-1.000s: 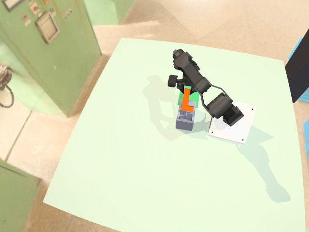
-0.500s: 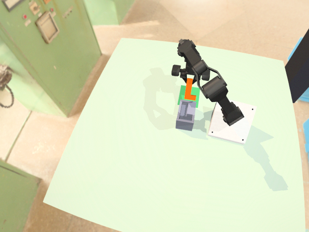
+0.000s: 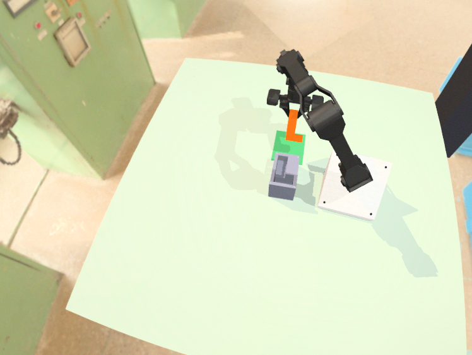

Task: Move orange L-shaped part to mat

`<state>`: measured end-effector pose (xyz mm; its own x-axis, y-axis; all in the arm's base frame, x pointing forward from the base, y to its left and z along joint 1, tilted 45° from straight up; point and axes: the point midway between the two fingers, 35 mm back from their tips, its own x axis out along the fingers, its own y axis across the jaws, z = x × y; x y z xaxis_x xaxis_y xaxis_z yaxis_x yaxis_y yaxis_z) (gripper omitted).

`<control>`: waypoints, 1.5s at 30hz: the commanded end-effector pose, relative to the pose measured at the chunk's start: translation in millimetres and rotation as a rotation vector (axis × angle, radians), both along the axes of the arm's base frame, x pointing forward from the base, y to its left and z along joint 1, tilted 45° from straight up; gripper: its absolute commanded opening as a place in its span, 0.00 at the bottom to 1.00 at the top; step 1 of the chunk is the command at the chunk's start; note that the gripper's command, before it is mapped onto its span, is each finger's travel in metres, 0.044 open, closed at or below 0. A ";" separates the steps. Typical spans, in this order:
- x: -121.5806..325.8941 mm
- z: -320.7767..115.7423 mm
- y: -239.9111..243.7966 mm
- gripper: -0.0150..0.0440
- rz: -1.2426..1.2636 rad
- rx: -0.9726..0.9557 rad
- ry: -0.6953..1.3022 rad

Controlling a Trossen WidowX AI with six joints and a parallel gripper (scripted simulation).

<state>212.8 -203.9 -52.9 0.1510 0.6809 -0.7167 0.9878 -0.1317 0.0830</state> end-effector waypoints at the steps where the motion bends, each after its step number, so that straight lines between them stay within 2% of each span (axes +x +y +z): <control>1: -0.3 -3.8 -0.5 0.25 0.006 -0.004 0.000; 45: 10.2 -52.2 45.8 0.25 0.006 -0.002 -0.002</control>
<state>222.8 -162.7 -100.8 0.1471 0.6730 -0.7248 0.9888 -0.1193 0.0899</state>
